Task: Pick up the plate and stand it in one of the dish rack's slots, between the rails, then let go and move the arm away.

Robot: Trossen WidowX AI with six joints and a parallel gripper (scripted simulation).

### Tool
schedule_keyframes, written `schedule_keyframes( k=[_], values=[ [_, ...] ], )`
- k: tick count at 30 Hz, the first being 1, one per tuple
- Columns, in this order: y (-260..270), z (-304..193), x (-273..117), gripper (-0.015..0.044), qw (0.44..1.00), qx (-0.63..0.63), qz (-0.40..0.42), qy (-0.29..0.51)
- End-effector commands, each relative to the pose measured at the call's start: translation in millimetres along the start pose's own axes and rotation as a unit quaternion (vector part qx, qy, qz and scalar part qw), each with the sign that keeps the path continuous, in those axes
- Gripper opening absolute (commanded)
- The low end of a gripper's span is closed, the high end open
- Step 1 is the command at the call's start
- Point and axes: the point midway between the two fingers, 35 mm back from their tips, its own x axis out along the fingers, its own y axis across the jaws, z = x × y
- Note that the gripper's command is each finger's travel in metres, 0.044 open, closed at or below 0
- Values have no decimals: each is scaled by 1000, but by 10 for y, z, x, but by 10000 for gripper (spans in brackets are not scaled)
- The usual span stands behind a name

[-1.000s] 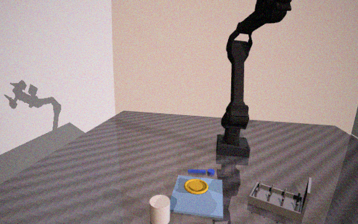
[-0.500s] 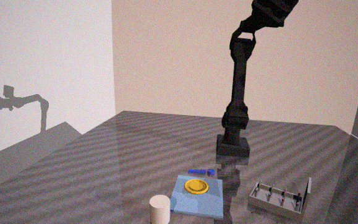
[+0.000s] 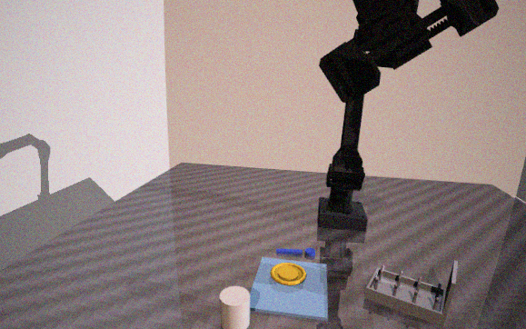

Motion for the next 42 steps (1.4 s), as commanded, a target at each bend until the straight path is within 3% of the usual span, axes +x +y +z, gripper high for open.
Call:
schedule_keyframes(
  k=[1, 20, 42],
  values=[
    [-331, -233, 120, 400, 997, -41, -43, 47],
    [-1647, -1013, 78, 400, 923, -196, -184, 276],
    [-2777, -1785, -802, 400, 743, -256, -195, 587]
  ],
)
